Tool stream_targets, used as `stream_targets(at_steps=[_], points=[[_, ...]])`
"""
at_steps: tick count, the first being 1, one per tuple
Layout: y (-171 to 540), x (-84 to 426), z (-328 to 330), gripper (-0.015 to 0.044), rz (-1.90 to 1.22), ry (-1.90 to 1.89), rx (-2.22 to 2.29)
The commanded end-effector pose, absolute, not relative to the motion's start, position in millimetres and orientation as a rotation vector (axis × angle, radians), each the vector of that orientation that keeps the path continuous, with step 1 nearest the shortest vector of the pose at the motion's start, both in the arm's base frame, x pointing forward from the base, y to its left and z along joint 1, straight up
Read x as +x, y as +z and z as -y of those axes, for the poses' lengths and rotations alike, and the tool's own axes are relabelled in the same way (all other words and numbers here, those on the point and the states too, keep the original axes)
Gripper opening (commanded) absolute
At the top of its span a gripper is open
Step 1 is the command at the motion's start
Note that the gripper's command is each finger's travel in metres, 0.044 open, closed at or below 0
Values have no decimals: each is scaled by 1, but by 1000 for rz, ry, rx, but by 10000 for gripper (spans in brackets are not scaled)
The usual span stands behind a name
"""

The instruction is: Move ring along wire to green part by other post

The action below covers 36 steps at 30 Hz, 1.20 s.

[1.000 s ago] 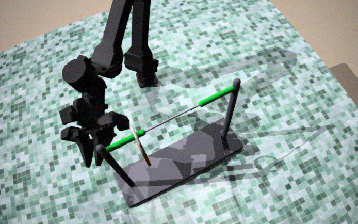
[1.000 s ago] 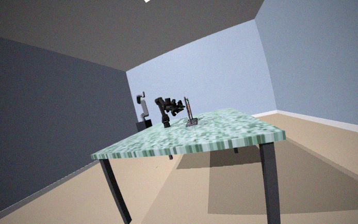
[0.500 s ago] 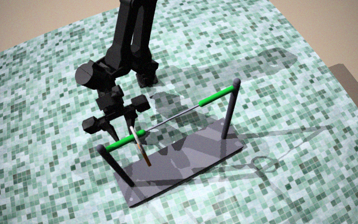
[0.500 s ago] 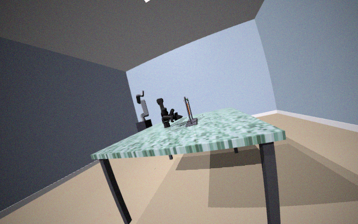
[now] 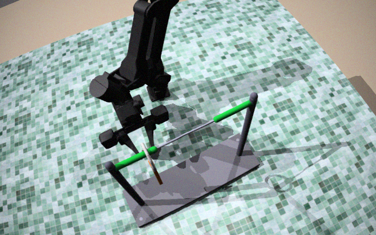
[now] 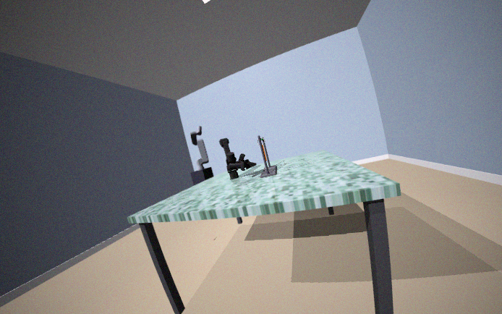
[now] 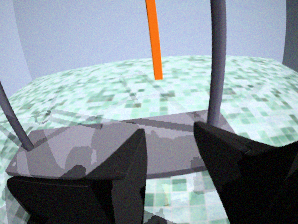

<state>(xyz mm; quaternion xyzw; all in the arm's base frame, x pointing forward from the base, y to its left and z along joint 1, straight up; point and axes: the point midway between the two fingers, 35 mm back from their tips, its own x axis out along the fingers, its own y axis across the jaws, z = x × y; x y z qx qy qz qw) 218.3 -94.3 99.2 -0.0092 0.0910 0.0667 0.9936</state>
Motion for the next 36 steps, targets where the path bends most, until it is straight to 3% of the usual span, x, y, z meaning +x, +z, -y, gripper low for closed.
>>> stream_targets(at_steps=[1, 36], points=[[115, 235, 94, 160, -179, 132, -29], [134, 287, 88, 160, -165, 130, -26]])
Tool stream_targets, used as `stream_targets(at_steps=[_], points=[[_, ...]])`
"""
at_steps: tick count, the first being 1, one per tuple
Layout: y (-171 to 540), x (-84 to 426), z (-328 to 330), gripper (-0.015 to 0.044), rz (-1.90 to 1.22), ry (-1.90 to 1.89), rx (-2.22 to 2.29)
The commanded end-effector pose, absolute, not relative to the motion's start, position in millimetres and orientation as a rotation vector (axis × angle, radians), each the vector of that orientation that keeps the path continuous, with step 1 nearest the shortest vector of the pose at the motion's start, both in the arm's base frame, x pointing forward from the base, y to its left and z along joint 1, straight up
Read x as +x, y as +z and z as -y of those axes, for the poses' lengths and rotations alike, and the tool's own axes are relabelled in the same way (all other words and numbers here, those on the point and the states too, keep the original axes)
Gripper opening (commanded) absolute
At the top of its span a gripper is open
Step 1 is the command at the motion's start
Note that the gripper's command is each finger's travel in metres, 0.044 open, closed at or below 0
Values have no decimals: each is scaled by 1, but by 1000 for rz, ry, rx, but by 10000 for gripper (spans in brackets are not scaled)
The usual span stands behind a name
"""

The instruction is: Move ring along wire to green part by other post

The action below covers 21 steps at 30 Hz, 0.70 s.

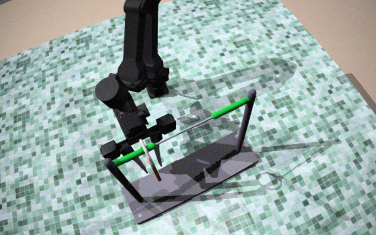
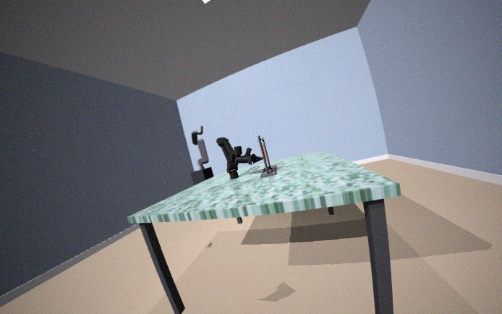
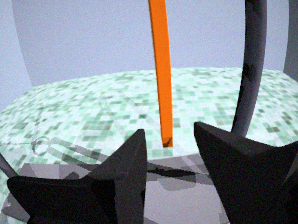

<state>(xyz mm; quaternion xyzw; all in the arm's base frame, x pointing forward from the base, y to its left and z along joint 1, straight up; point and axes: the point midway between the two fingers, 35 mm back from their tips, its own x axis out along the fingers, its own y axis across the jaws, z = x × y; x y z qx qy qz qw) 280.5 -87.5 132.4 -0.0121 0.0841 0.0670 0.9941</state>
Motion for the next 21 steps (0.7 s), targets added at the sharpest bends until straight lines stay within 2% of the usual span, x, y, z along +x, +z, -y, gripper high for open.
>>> stream_targets(at_steps=[1, 21], points=[[134, 289, 88, 160, -164, 130, -26], [128, 319, 83, 160, -159, 130, -24]])
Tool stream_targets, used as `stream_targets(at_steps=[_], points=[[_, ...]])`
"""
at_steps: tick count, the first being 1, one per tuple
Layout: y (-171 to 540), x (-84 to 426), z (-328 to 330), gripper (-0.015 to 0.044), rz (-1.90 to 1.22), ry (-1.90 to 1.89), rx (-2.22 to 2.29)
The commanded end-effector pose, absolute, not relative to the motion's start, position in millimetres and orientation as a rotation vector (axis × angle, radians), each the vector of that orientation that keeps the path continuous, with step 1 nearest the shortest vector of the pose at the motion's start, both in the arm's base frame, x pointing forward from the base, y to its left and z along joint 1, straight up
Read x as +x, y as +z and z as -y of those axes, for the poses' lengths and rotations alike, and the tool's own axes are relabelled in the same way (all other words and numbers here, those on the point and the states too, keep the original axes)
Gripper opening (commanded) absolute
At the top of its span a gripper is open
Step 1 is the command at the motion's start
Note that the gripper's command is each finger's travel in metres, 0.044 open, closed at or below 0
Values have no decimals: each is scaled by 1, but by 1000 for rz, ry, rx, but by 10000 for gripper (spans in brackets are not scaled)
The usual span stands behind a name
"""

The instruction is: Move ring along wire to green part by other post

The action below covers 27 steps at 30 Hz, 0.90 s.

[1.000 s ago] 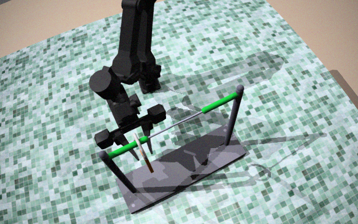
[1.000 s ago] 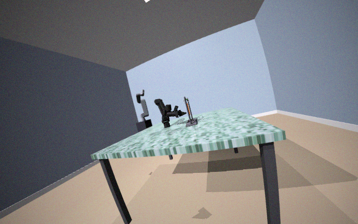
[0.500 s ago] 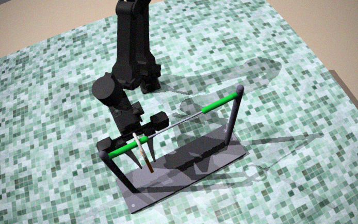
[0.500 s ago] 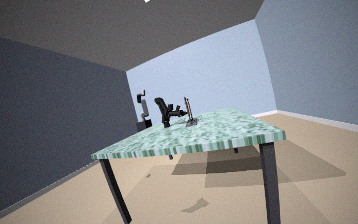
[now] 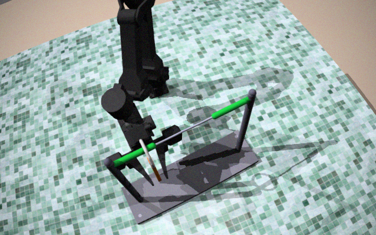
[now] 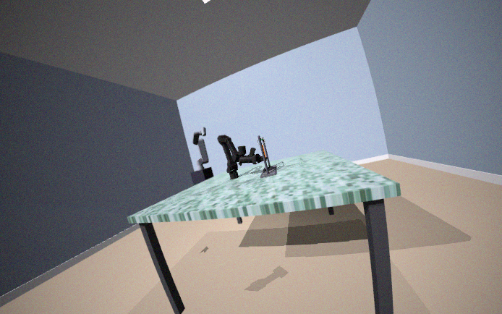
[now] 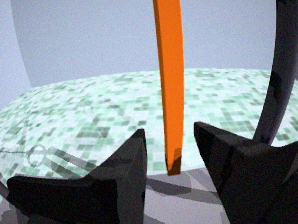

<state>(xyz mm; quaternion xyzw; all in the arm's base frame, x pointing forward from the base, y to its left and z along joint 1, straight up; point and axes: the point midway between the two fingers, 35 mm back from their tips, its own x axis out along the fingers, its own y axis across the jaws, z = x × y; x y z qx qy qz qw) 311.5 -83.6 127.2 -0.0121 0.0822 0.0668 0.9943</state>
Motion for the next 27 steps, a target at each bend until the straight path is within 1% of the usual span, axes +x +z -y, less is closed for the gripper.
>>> stream_targets(at_steps=[1, 8, 27], points=[[127, 320, 83, 160, -159, 130, -24], [125, 330, 80, 160, -156, 130, -23], [125, 330, 80, 160, -156, 130, -23]])
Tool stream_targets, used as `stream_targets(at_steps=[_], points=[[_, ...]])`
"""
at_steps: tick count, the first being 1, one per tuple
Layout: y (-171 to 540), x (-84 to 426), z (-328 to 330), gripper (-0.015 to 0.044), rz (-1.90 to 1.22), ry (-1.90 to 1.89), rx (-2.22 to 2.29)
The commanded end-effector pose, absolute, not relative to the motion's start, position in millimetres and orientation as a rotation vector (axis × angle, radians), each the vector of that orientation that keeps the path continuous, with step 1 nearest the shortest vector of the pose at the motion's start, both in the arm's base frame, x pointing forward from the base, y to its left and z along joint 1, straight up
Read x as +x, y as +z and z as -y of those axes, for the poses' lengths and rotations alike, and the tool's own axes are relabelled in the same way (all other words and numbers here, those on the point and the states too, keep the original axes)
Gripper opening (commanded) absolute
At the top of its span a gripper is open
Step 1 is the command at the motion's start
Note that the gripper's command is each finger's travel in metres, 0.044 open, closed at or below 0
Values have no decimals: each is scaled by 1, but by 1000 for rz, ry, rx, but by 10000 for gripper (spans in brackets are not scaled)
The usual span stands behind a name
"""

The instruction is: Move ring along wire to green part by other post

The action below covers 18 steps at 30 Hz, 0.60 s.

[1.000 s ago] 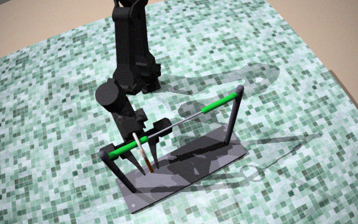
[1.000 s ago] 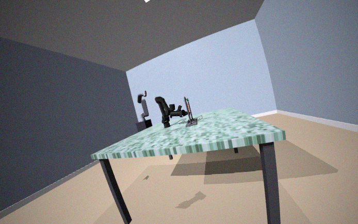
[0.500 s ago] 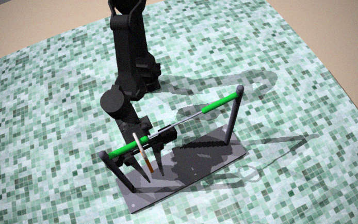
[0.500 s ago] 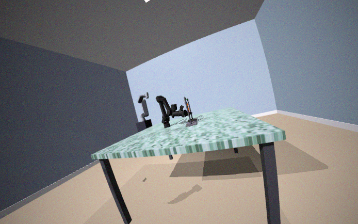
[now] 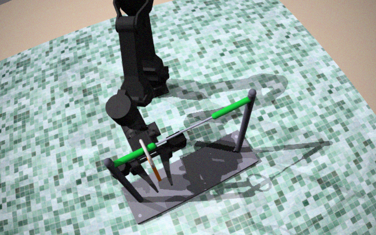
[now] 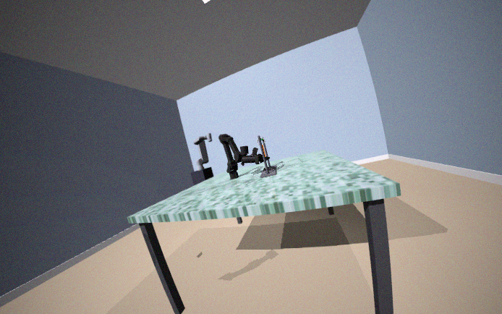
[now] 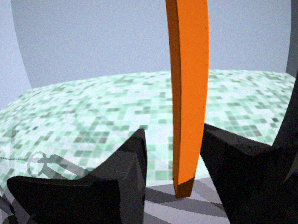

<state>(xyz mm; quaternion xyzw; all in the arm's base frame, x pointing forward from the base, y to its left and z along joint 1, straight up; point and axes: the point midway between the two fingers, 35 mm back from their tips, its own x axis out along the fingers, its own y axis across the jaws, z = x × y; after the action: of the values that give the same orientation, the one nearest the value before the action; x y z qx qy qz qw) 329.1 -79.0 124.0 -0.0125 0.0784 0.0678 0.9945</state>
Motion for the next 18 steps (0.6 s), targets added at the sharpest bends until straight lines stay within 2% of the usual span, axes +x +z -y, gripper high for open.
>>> stream_targets(at_steps=[1, 10, 18], points=[[125, 330, 80, 160, -156, 130, -23], [125, 330, 80, 160, -156, 130, -23], [124, 329, 79, -50, -157, 136, -25]])
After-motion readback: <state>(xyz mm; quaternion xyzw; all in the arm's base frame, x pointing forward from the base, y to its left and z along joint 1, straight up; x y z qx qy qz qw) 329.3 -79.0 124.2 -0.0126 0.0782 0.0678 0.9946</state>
